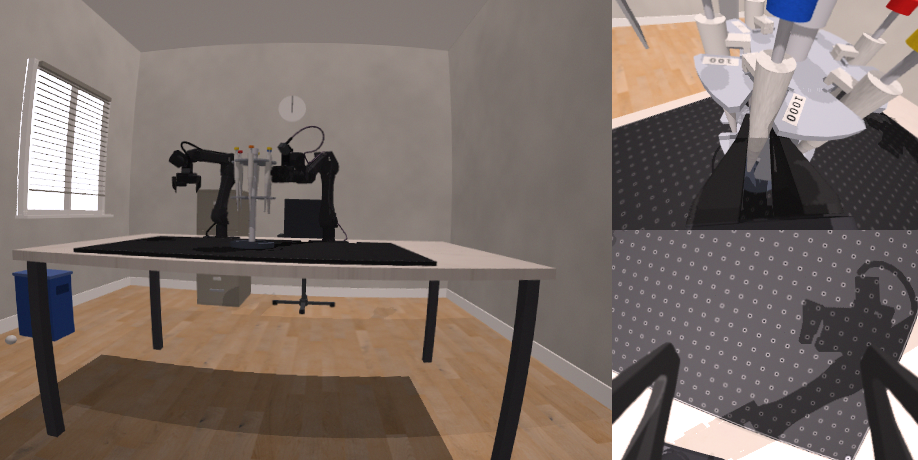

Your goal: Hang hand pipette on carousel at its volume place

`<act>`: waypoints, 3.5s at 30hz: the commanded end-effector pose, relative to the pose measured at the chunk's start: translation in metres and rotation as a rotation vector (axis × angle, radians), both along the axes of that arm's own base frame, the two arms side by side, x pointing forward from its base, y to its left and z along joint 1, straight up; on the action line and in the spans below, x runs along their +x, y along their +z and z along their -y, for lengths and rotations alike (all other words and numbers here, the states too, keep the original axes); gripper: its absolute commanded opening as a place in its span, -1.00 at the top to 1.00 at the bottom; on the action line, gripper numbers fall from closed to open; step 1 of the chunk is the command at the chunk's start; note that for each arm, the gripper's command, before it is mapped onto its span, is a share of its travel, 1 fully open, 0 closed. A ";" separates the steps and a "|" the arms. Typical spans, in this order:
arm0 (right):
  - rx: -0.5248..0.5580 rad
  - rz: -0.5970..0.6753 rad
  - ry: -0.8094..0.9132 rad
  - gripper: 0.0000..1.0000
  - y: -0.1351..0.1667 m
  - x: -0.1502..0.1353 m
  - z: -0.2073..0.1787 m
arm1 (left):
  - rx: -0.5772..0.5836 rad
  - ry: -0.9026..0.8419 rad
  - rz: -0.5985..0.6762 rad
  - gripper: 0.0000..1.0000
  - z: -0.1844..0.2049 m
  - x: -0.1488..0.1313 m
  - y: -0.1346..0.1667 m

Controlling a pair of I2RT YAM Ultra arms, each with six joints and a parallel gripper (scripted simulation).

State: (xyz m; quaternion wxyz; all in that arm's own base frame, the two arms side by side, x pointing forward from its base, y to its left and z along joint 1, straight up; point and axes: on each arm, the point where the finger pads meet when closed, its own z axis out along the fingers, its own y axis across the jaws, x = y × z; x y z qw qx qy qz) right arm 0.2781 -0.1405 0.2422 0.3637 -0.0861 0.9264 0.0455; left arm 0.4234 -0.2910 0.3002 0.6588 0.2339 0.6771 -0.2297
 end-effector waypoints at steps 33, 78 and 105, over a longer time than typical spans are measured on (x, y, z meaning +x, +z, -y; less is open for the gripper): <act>-0.022 0.047 0.005 -1.00 0.011 0.004 0.004 | -0.047 0.003 0.076 0.77 -0.006 -0.002 0.049; -0.022 0.047 0.005 -1.00 0.011 0.004 0.004 | -0.042 -0.206 0.084 0.77 0.001 -0.008 0.050; -0.022 0.047 0.005 -1.00 0.011 0.004 0.004 | -0.042 -0.203 0.084 0.77 0.000 -0.007 0.050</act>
